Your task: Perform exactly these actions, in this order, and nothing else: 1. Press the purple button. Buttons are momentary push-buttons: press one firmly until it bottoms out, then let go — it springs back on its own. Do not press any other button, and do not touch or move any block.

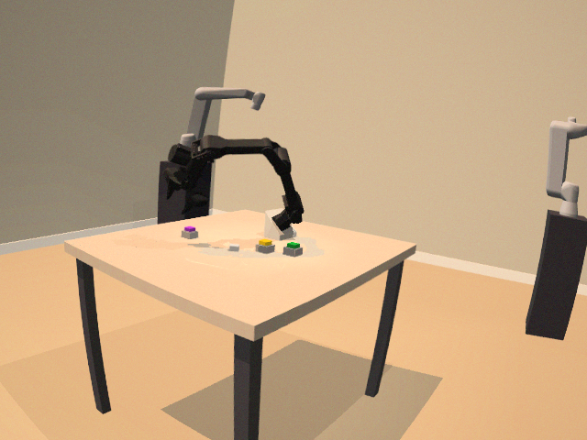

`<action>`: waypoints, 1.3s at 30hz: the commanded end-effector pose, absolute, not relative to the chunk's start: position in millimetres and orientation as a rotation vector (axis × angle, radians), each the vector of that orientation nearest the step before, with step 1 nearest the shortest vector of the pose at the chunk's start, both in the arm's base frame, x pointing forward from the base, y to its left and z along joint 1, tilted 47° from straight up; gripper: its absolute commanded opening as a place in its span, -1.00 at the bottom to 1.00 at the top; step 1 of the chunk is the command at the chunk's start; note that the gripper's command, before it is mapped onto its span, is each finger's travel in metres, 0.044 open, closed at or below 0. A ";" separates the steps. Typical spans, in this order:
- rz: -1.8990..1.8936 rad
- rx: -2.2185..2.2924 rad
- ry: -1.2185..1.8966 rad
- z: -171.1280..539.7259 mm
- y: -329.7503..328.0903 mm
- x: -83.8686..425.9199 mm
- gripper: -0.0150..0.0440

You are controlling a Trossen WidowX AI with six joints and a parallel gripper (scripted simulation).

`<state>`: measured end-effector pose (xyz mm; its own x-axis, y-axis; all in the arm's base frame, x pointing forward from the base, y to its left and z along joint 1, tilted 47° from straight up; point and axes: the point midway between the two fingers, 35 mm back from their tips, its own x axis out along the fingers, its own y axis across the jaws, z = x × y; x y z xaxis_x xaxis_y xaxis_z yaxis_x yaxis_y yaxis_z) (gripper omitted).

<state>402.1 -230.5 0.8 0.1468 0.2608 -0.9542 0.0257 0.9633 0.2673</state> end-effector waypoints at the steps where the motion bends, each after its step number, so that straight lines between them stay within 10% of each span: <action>1: 0.314 0.399 1.467 -33.2 -248.5 345.1 0.86; 15: 0.524 0.693 1.383 -64.8 -259.3 262.6 0.86; 29: 0.525 0.693 1.382 -107.9 -215.7 270.9 -0.38; 39: 0.525 0.693 1.382 -107.9 -215.7 270.9 -0.42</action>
<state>269.9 -215.7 -108.0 0.1243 0.7033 -0.7000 0.0565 0.6993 0.7126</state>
